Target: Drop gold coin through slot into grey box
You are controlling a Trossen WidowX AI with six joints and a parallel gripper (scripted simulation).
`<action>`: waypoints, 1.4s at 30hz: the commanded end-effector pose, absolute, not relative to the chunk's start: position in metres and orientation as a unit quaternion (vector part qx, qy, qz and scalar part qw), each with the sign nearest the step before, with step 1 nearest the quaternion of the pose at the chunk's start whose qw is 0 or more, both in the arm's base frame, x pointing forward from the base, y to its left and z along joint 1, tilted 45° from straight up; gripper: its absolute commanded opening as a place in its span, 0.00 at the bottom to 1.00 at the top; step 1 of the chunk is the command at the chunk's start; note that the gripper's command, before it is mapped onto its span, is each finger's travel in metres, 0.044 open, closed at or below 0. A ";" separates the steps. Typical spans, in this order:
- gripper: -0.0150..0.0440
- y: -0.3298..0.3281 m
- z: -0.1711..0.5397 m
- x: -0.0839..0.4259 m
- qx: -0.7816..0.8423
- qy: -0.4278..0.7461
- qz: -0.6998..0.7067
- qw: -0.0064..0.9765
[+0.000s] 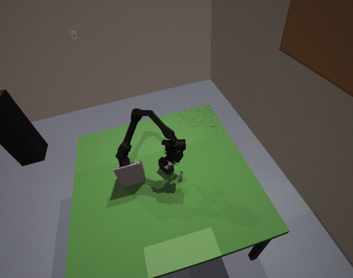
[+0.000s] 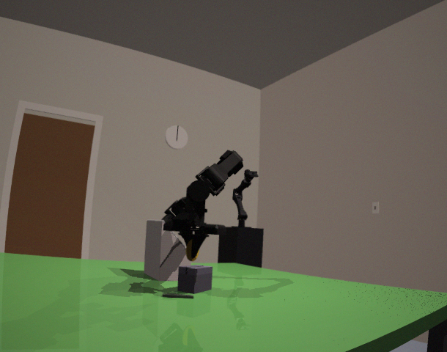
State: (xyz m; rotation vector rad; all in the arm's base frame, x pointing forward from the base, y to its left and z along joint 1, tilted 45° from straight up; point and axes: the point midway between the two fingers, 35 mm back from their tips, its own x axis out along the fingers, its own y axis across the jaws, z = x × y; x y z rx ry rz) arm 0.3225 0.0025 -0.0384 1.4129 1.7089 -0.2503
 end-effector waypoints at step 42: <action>0.25 0.035 -0.014 0.276 0.571 0.689 -0.103 0.435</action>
